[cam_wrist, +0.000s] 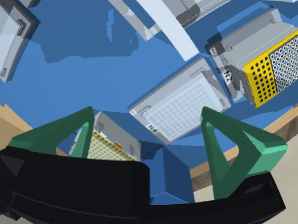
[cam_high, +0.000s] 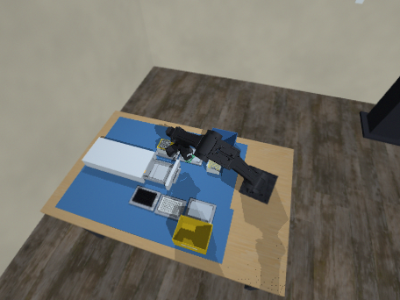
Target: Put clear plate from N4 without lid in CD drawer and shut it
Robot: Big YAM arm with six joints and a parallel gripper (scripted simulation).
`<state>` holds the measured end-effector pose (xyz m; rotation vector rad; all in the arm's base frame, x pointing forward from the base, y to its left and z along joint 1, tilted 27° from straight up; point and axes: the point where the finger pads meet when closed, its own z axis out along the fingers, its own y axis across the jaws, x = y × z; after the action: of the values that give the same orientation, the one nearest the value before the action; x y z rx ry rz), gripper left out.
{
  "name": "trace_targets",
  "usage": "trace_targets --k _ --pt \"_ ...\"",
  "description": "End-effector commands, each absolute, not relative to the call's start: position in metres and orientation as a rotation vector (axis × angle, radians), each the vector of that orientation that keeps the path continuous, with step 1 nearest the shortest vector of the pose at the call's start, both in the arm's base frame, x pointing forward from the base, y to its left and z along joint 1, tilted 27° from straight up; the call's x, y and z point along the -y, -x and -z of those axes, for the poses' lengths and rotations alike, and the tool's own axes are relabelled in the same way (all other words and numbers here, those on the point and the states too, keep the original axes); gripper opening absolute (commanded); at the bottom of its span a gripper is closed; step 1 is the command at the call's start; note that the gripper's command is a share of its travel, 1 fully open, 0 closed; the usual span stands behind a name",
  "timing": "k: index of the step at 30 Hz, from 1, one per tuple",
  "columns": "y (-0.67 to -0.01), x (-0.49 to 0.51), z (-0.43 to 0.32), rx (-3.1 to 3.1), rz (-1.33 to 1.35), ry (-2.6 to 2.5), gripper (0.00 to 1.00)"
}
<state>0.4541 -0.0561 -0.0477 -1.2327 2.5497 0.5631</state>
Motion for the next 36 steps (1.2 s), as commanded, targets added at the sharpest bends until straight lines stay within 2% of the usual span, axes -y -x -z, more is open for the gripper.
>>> trace_targets --k 1,25,36 --pt "-0.474 0.080 0.039 -2.633 -0.548 1.041 1.00" --pt "-0.471 0.163 0.080 -2.963 -0.665 0.029 1.00" --pt "-0.479 0.159 0.077 -2.957 -0.657 0.071 1.00"
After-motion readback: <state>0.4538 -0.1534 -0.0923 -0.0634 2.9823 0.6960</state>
